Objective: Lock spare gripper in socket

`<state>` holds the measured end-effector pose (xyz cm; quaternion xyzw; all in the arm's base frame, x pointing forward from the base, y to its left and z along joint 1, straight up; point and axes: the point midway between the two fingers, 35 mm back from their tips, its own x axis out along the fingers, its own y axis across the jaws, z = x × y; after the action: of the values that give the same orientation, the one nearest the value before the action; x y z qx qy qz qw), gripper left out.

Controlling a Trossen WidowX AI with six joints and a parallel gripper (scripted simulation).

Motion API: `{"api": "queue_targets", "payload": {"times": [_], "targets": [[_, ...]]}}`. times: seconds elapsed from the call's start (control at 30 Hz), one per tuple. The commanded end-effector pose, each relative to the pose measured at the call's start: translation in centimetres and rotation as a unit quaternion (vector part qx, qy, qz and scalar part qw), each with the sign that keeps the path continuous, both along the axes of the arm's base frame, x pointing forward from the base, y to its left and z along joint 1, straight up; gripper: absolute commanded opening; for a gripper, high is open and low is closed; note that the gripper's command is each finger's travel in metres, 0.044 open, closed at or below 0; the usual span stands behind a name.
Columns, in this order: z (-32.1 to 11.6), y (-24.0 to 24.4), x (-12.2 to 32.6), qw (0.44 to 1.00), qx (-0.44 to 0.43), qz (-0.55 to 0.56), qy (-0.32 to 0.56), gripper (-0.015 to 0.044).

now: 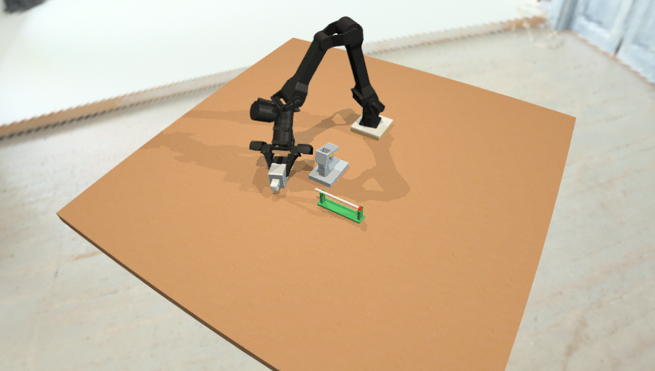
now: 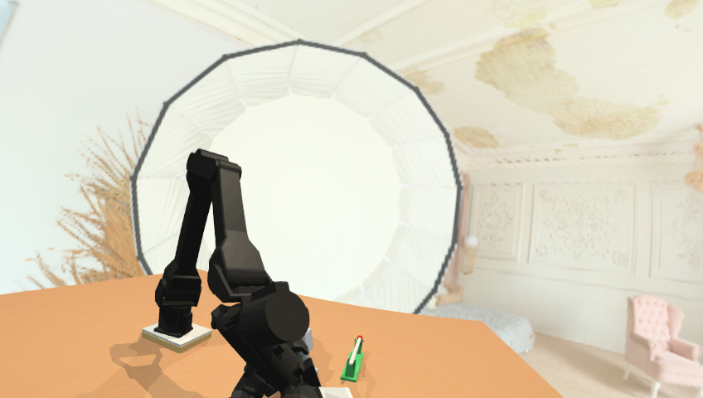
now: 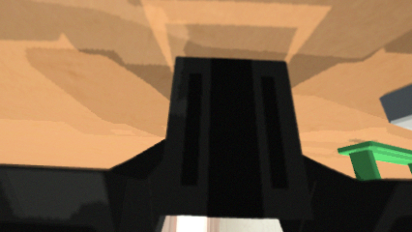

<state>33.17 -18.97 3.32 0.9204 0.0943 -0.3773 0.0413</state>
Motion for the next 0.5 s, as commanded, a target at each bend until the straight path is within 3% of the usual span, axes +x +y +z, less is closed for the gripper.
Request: {"api": "queue_targets", "payload": {"times": [0.0,0.47], "targets": [[1.5,-0.3,0.3,1.0,-0.004,0.002,-0.006,0.0],[8.9,-0.3,0.3,1.0,-0.005,0.002,-0.006,0.0]]}}
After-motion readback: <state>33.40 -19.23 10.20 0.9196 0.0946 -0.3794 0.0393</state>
